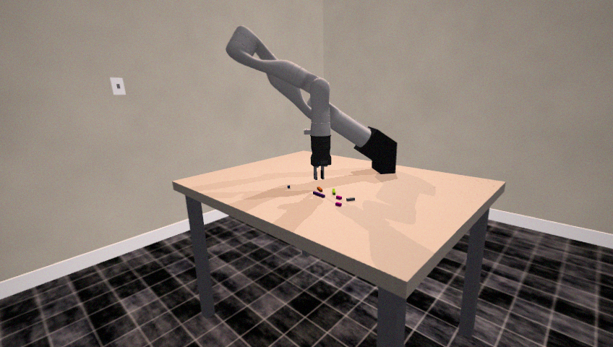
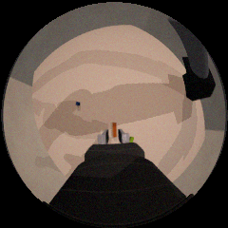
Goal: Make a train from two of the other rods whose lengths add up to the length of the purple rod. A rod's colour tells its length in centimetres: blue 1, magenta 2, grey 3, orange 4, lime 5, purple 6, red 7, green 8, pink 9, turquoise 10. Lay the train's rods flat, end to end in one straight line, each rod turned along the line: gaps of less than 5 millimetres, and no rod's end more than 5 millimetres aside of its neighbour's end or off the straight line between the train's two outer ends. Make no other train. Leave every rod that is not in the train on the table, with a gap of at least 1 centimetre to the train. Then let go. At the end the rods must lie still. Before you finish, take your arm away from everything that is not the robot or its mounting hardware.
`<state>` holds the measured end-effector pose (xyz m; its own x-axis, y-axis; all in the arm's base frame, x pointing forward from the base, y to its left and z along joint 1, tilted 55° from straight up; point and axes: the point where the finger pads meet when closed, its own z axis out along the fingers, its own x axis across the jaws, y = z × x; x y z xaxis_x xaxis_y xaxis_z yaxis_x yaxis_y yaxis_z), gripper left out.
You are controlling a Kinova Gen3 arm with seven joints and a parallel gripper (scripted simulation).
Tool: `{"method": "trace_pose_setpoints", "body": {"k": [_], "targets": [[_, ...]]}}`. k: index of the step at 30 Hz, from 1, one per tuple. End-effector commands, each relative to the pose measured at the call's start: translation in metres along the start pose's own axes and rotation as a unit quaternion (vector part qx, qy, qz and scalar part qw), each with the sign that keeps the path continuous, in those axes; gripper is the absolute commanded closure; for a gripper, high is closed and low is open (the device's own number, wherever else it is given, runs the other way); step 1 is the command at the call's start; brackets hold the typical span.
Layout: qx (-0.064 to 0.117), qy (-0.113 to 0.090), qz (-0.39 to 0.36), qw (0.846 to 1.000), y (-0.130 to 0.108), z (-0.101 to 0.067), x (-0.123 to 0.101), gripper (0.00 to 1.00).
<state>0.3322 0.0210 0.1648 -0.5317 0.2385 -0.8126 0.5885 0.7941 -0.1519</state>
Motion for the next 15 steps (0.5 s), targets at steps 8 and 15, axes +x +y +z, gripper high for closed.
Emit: {"method": "trace_pose_setpoints", "body": {"k": [8,15], "targets": [[0.002,0.001,0.005,1.0,-0.002,0.016,0.002,0.46],[0.002,0.002,0.005,1.0,-0.001,0.025,0.002,0.46]]}}
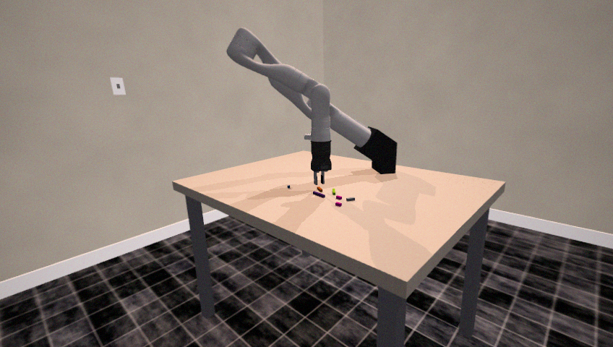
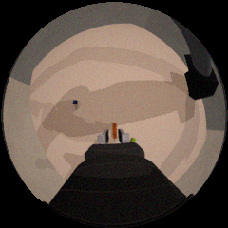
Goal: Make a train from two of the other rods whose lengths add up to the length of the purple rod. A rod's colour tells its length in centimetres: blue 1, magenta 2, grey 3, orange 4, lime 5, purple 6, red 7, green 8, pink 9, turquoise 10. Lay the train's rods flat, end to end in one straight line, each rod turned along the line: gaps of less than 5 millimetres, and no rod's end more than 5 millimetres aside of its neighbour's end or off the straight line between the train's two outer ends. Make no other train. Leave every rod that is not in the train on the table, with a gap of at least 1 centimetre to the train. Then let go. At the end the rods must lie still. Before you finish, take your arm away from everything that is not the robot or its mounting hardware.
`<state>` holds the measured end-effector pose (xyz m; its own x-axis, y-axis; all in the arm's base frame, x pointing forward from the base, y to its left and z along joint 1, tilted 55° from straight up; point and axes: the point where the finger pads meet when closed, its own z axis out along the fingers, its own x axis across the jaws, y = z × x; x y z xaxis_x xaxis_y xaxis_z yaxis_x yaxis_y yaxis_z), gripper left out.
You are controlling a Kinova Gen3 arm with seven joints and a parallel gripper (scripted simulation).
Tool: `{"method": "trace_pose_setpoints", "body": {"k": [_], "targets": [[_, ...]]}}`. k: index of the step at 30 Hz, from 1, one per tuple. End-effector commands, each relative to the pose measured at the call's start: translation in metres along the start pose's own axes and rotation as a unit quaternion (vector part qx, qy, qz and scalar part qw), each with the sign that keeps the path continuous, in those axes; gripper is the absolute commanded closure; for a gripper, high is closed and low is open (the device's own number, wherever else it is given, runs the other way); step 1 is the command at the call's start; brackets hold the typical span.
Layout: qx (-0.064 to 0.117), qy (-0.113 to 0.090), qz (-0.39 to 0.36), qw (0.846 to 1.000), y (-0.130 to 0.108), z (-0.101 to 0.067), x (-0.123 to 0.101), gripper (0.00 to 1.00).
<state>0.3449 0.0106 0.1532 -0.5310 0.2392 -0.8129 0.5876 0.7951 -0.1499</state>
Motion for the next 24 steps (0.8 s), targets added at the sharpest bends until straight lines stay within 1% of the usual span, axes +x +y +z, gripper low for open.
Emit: {"method": "trace_pose_setpoints", "body": {"k": [1,11,24], "targets": [[0.003,0.002,0.004,1.0,-0.0023,0.0051,0.0019,0.46],[0.003,0.002,0.005,1.0,-0.002,0.0111,0.0021,0.46],[0.003,0.002,0.005,1.0,-0.0018,0.012,0.0021,0.46]]}}
